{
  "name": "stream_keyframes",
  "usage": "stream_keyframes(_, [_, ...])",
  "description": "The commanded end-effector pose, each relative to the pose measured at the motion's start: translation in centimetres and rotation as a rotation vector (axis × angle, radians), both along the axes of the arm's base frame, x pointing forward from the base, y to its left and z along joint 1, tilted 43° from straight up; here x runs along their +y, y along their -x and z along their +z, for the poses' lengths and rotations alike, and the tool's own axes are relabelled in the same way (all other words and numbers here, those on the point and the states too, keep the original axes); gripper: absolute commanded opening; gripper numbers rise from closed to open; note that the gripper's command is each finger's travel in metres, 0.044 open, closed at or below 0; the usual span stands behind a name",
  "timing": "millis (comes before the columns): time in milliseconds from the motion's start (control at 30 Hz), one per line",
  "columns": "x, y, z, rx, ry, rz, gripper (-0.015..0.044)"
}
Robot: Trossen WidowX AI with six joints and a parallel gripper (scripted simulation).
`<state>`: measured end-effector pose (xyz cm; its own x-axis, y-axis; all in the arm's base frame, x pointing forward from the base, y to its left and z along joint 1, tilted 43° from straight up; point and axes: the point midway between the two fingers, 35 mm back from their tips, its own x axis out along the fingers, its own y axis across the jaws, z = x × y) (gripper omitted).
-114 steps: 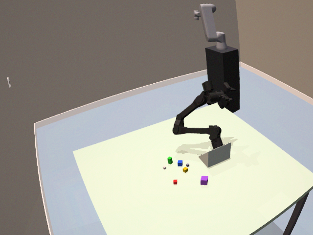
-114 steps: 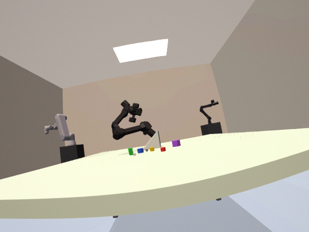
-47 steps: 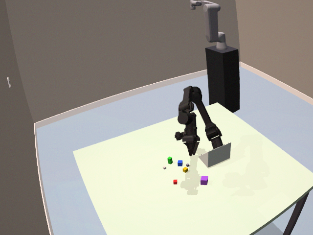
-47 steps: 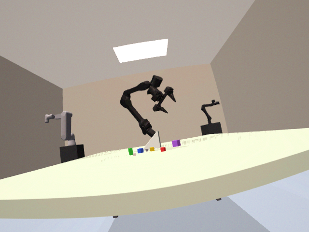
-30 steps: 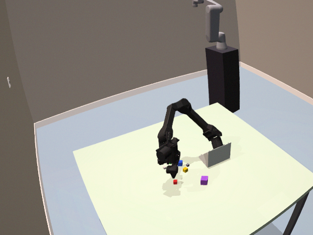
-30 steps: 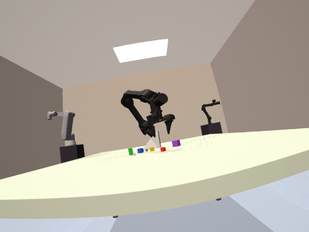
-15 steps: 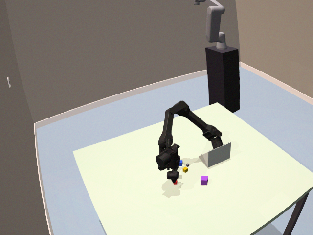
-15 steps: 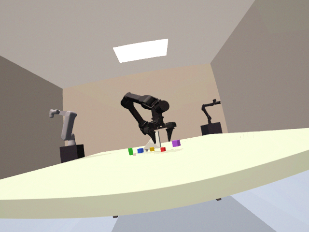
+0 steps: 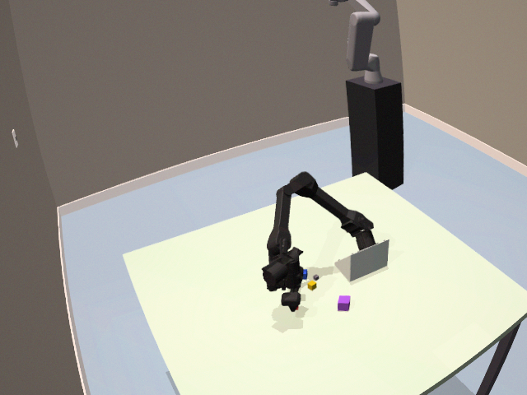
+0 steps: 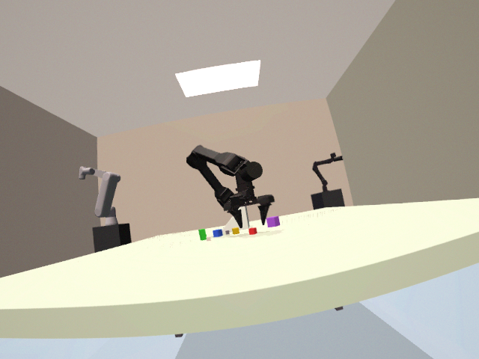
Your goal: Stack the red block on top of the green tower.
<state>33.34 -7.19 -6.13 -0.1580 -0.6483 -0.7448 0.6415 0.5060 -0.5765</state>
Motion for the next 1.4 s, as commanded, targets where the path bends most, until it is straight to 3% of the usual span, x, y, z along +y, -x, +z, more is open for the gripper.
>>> stream_keyframes(0, [-0.44,0.34,-0.67,0.012,0.004,0.004,0.0440])
stream_keyframes(800, [-1.24,0.56,-1.51,0.010,0.002,0.000,0.0440])
stream_keyframes(1267, [-1.24,0.56,-1.51,0.010,0.002,0.000,0.0072])
stream_keyframes(1367, [-1.24,0.56,-1.51,0.010,0.002,0.000,0.0053])
